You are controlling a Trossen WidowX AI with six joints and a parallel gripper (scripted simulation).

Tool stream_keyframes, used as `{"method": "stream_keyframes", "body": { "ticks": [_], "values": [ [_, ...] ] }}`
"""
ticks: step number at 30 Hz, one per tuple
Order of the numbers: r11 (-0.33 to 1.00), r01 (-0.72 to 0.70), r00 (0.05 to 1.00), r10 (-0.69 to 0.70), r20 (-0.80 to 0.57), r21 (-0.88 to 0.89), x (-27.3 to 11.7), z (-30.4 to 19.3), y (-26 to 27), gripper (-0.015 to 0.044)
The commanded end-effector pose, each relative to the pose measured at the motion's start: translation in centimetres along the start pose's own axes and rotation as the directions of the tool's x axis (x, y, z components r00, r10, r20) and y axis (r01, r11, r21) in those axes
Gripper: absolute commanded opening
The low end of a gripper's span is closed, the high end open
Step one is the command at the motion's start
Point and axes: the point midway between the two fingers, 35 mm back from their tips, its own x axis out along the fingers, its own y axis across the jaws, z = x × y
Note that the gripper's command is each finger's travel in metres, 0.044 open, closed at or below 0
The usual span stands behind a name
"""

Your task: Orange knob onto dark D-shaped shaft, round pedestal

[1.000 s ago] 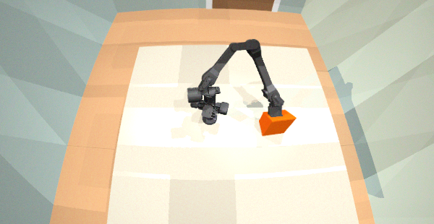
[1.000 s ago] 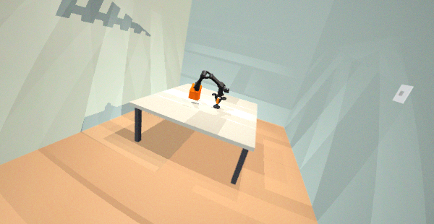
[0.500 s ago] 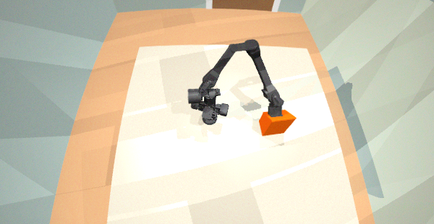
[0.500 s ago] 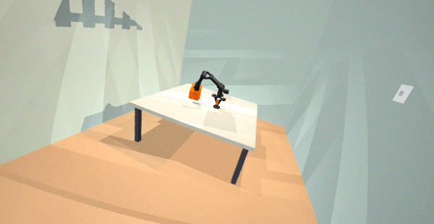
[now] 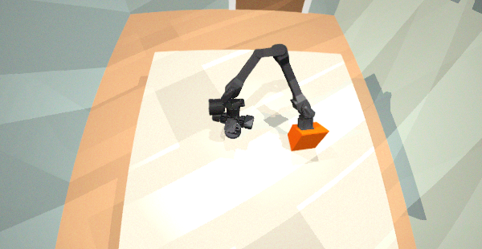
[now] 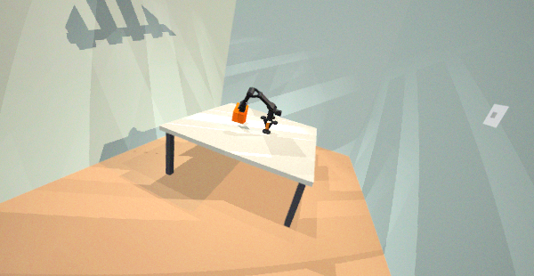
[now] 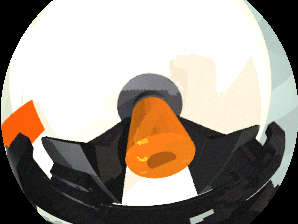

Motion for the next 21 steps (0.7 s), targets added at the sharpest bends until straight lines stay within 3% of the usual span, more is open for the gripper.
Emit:
{"method": "stream_keyframes", "body": {
  "ticks": [1, 9, 15, 21],
  "values": [
    [1.0, 0.001, 1.0, -0.001, 0.0, 0.0, -0.1, 0.0, 0.0, 0.0236],
    [1.0, 0.001, 1.0, -0.001, 0.0, 0.0, -0.1, 0.0, 0.0, 0.044],
    [1.0, 0.001, 1.0, -0.001, 0.001, -0.001, -0.4, 0.0, 0.0, 0.044],
    [1.0, -0.003, 1.0, 0.003, 0.004, -0.002, -9.4, 0.1, 0.0, 0.044]
  ]
}}
